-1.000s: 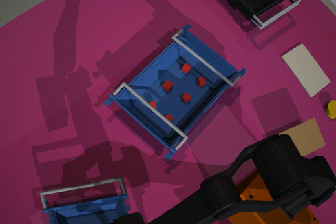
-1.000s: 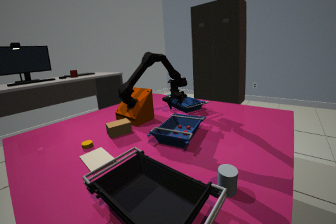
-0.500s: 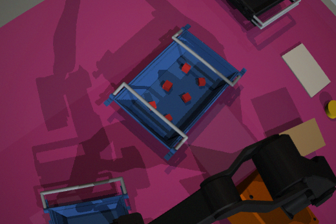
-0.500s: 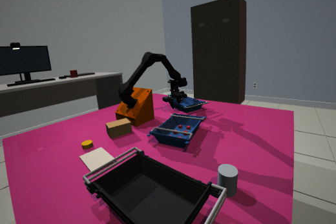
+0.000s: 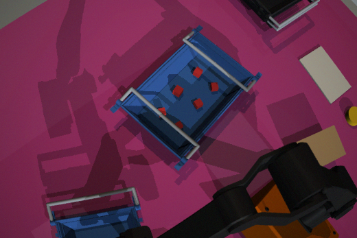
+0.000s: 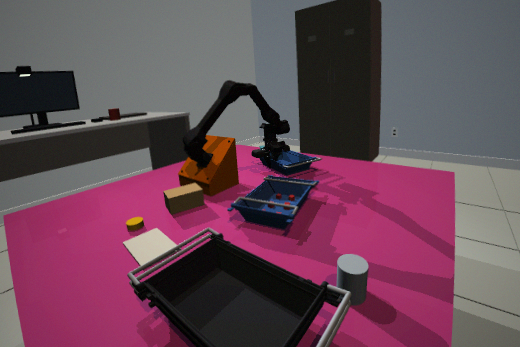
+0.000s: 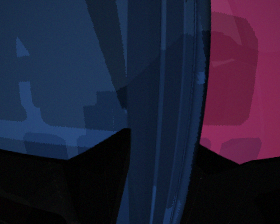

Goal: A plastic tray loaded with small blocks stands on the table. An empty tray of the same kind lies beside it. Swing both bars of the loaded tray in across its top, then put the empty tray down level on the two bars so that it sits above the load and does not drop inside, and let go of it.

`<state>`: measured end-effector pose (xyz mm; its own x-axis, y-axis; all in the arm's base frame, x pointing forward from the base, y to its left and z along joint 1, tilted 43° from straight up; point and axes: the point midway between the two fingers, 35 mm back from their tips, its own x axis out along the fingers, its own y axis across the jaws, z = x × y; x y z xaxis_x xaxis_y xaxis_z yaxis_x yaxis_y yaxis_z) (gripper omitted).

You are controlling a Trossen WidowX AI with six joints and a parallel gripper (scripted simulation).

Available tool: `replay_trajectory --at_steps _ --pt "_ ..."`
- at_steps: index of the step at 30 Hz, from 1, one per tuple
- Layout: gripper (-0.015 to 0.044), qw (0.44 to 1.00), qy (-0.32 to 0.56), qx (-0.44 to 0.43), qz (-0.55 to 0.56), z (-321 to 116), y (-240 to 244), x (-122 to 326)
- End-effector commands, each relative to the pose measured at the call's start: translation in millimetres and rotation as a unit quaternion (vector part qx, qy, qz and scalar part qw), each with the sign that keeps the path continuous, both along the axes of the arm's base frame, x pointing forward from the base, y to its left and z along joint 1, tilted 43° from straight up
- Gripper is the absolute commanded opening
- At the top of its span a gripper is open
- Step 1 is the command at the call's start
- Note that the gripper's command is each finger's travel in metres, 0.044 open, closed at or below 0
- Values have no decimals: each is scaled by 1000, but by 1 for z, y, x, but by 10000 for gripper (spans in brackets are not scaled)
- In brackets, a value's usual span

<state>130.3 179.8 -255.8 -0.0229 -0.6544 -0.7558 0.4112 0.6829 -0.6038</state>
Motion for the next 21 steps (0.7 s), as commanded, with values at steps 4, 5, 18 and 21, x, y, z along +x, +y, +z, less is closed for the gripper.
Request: replay_trajectory --at_steps 4,5,18,21 --pt "55 1000 1 -4 2 0 -2 0" --pt "48 1000 1 -4 2 0 -2 0" --pt "0 1000 2 -3 2 49 43 2" --pt "0 1000 2 -3 2 60 52 1"
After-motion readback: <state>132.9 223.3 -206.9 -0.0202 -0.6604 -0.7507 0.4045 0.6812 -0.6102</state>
